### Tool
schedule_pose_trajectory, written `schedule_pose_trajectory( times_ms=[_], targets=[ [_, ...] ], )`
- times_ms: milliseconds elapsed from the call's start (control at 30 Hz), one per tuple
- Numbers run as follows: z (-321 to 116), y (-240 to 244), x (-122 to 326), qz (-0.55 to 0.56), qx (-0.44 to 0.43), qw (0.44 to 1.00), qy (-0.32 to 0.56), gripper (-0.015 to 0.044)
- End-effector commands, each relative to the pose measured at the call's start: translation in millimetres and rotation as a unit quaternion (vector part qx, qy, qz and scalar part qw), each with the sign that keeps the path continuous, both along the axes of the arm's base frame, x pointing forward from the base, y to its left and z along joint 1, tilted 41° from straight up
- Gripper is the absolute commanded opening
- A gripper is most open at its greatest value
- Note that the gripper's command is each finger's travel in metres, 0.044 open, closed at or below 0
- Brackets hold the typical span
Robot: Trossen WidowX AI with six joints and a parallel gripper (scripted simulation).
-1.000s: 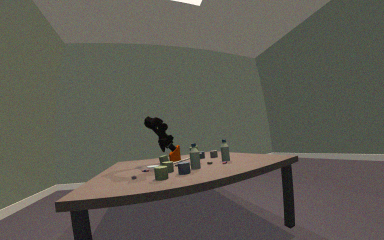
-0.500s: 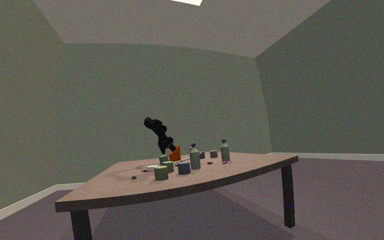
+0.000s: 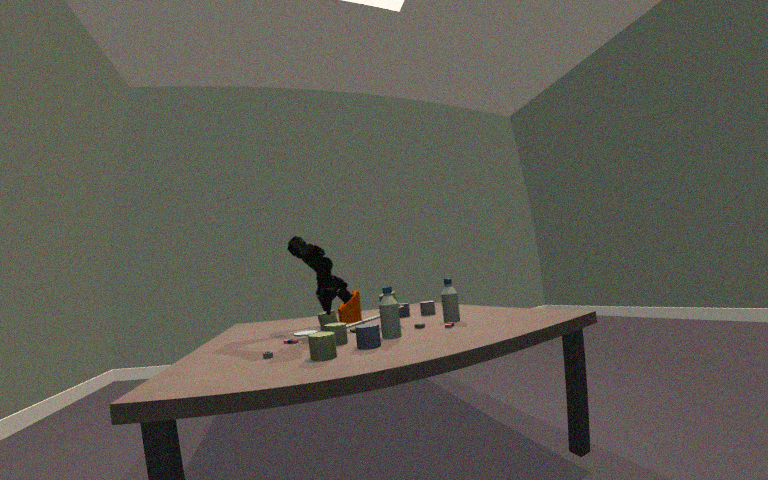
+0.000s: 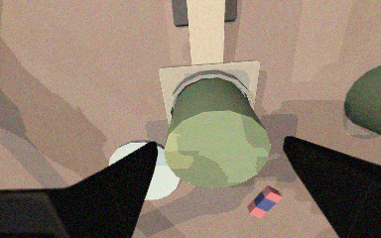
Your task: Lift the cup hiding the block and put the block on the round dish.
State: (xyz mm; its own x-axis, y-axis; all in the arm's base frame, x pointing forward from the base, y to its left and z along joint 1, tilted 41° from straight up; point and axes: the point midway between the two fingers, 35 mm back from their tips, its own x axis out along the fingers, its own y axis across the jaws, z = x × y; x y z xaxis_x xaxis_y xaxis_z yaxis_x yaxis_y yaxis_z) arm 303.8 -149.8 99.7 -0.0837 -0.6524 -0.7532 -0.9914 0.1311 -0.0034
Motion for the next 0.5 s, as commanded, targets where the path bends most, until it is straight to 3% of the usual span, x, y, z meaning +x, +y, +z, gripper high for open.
schedule_pose_trajectory(
  times_ms=[0, 467],
  targets=[
    [-7.2, -4.5, -1.5, 0.002, 0.002, 1.0, 0.003, 0.044],
    [-23.8, -19.2, -4.5, 0.002, 0.001, 1.0, 0.004, 0.044]
  ],
)
